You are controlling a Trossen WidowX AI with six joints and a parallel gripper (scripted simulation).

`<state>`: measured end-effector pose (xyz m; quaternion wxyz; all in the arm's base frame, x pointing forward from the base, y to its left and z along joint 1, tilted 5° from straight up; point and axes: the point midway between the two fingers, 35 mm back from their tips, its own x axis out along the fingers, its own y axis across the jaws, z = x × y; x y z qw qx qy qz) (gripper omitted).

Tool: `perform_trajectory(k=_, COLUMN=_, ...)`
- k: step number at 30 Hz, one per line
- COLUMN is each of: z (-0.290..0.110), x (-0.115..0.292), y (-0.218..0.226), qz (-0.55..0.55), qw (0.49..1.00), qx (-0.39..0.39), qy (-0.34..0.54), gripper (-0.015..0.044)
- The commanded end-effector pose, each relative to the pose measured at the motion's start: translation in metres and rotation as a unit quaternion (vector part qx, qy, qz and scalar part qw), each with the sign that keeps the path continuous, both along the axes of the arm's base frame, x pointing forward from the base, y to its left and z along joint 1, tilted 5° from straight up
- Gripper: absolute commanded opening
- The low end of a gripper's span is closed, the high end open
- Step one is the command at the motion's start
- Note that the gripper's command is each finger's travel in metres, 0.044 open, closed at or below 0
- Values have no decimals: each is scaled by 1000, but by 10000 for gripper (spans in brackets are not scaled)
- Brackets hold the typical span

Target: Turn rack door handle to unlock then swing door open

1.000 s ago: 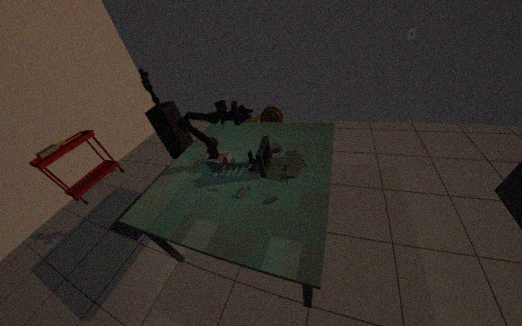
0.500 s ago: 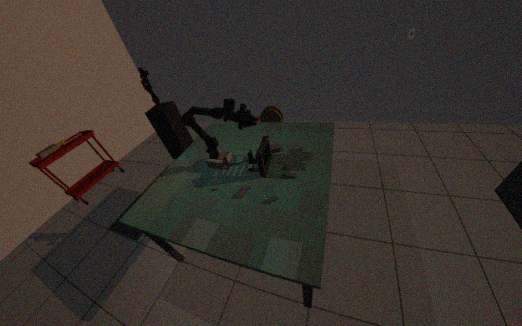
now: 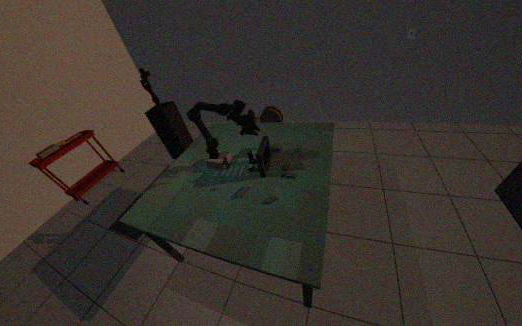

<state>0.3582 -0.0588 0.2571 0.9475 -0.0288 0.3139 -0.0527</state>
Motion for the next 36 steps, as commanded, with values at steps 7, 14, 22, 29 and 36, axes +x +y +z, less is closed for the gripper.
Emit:
perform_trajectory(k=7, z=-27, x=-4, y=-26, qz=-13, qw=991, qx=15, qy=135, gripper=288)
perform_trajectory(k=14, z=-43, x=-14, y=-42, qz=-19, qw=975, qx=28, qy=221, gripper=288)
perform_trajectory(k=22, z=-56, x=-28, y=-56, qz=-24, qw=948, qx=58, qy=311, gripper=288)
perform_trajectory(k=29, z=-64, x=-41, y=-65, qz=-26, qw=918, qx=90, qy=385, gripper=288)
perform_trajectory(k=36, z=-66, x=-44, y=-67, qz=-26, qw=911, qx=98, qy=400, gripper=288)
